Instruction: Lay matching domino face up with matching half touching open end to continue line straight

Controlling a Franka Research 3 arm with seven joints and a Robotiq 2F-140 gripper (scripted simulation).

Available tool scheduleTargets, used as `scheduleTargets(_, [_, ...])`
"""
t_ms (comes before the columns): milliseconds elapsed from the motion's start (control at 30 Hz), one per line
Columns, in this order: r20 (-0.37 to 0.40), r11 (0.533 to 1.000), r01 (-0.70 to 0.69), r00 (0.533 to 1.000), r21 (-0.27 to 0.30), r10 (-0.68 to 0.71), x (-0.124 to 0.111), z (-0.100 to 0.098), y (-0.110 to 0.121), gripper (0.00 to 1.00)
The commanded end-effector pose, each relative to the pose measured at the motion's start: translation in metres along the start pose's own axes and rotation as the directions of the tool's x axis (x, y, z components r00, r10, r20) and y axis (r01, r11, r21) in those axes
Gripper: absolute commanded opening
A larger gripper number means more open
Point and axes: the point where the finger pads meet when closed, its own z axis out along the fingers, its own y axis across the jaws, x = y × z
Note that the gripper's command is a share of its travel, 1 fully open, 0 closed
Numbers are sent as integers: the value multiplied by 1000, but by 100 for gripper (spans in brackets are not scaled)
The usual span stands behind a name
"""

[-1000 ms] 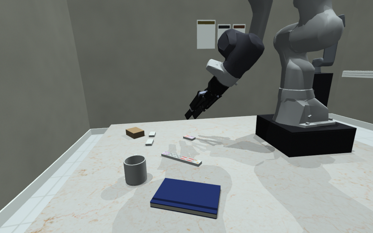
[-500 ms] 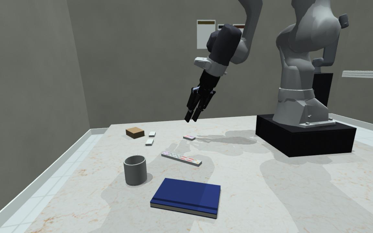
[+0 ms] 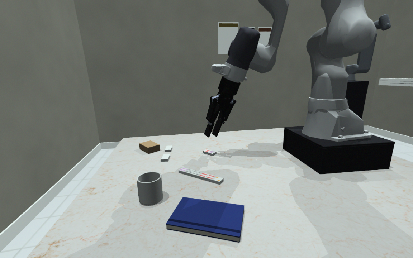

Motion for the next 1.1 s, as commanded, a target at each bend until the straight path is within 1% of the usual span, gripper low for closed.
scheduleTargets(0, [208,982,144,971,-122,-116,0,-1,-7,34])
scheduleTargets(400, [261,988,119,961,-98,-89,7,2,-7,34])
scheduleTargets(633, [270,989,112,959,-91,-84,8,3,-7,34])
scheduleTargets(1067, [279,989,117,956,-94,-87,8,3,-7,34])
